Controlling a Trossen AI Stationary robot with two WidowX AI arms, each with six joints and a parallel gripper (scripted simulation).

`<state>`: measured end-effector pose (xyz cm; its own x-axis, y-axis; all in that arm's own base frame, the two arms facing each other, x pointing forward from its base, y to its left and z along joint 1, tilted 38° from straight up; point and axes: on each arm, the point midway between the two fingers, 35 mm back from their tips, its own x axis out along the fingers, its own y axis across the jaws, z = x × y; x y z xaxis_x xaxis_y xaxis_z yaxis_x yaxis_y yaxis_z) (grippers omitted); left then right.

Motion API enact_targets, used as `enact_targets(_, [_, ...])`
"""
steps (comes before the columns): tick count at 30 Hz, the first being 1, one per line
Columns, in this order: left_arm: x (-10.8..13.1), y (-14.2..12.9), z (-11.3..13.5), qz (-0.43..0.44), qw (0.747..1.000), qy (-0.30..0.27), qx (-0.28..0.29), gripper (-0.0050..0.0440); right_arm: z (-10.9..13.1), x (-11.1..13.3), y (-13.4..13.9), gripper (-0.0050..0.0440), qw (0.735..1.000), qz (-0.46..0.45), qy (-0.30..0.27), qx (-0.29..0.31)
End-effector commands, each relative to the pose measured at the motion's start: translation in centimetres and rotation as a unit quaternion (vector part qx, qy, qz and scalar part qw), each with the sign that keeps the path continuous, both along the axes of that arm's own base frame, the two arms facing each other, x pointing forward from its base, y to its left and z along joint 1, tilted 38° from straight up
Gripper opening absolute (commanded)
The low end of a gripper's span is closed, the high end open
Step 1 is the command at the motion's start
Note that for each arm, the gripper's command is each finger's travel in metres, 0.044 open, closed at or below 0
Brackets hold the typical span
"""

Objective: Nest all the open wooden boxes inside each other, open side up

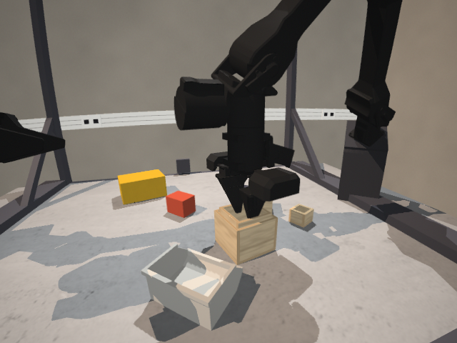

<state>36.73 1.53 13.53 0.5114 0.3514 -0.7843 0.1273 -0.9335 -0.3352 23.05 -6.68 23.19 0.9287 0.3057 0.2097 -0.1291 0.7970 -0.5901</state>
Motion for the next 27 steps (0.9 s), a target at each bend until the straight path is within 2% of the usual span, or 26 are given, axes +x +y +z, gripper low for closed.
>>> enact_targets(1, [0.14, 0.19, -0.5, -0.002, 1.0, 0.002, -0.001, 0.0279, -0.05, -0.05, -0.01, 0.04, 1.0, 0.0, 0.001, 0.001])
enact_targets(27, [0.71, 0.39, -0.84, 0.0, 1.0, -0.003, -0.001, 0.0279, -0.05, -0.05, -0.01, 0.04, 1.0, 0.0, 0.001, 0.001])
